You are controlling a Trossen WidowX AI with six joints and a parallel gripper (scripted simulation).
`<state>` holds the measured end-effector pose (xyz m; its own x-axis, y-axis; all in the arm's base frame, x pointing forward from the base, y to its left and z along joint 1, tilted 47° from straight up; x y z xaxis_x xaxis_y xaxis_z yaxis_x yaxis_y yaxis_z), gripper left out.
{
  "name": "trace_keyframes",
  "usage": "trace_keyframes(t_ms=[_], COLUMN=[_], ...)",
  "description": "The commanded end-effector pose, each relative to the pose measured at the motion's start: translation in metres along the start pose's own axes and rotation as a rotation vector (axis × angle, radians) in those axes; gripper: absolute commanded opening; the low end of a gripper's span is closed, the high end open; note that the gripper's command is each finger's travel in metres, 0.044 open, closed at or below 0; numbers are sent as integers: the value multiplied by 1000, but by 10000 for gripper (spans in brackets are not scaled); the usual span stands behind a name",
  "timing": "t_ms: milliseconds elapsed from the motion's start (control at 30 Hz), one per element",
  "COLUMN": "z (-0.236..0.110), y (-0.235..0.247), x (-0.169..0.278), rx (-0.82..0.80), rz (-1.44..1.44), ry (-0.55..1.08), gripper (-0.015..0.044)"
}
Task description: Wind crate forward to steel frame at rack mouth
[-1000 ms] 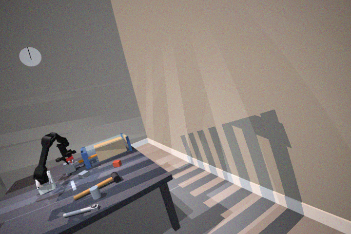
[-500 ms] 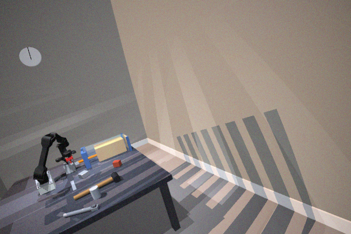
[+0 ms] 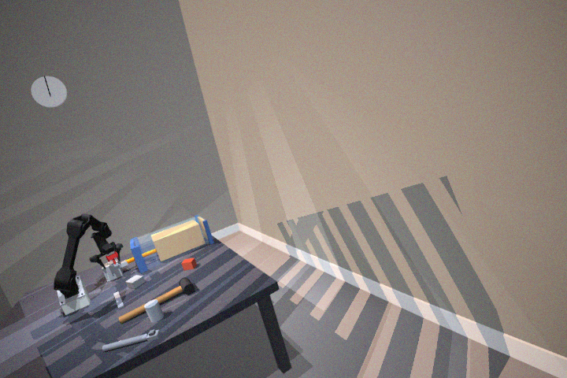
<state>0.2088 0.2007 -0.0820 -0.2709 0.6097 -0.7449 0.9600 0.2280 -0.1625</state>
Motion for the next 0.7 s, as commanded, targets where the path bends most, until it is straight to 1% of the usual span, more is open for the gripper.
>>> trace_keyframes(t_ms=[0,67,233,300,500,667], z=[-13,-32,-106,-126,-127,-127], y=[3,7,10,7,8,8], x=[0,-1,-12,-17,-16,-16], rx=[1,7,35,44,27,27], rz=[-1,-1,0,-1,-2,-2], ry=[9,24,78,92,96,96], gripper=[440,440,440,440,440,309])
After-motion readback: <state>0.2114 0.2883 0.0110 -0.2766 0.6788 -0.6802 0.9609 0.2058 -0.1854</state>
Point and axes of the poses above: the point midway between the two fingers, 35 mm back from their tips, its own z axis out along the fingers, its own y axis across the jaws, x = y × z, the point moved 6 cm from there along -z, back along the fingers, and after that the axes turned 2 degrees about z, right-handed, at the moved point
